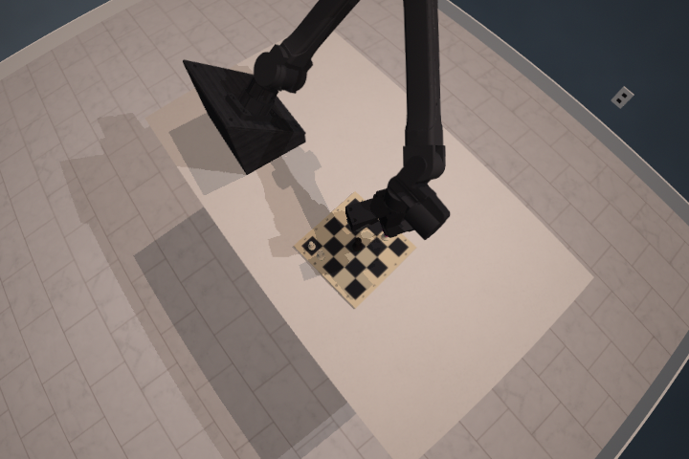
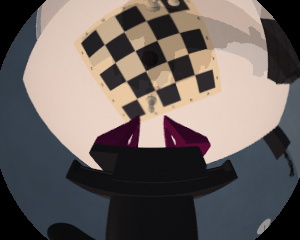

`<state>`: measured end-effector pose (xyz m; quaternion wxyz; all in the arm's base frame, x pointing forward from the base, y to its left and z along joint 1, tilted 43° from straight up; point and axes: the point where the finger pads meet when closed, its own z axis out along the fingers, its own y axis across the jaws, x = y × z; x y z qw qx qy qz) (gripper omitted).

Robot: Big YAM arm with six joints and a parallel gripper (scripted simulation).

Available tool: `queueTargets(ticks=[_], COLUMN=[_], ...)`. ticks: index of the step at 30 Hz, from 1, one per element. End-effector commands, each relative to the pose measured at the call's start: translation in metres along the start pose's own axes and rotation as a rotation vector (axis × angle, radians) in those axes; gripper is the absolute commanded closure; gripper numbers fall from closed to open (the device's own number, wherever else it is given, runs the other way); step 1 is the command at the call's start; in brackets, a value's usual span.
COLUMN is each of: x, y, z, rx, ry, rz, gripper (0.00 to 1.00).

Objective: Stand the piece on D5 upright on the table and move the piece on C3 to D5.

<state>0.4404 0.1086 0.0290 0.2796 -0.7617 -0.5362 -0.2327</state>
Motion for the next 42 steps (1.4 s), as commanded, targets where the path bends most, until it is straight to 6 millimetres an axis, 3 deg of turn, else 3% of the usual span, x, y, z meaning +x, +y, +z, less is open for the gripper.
queueTargets(ticks=[1, 27, 42], x=[0.011, 0.01, 0.02], y=[-0.006, -0.006, 0.008], z=[0.0, 0.0, -0.004], rx=[0.0, 0.001, -0.012], ry=[0.0, 0.0, 0.005], rz=[-0.016, -0.016, -0.03], gripper=[0.64, 0.64, 0.64])
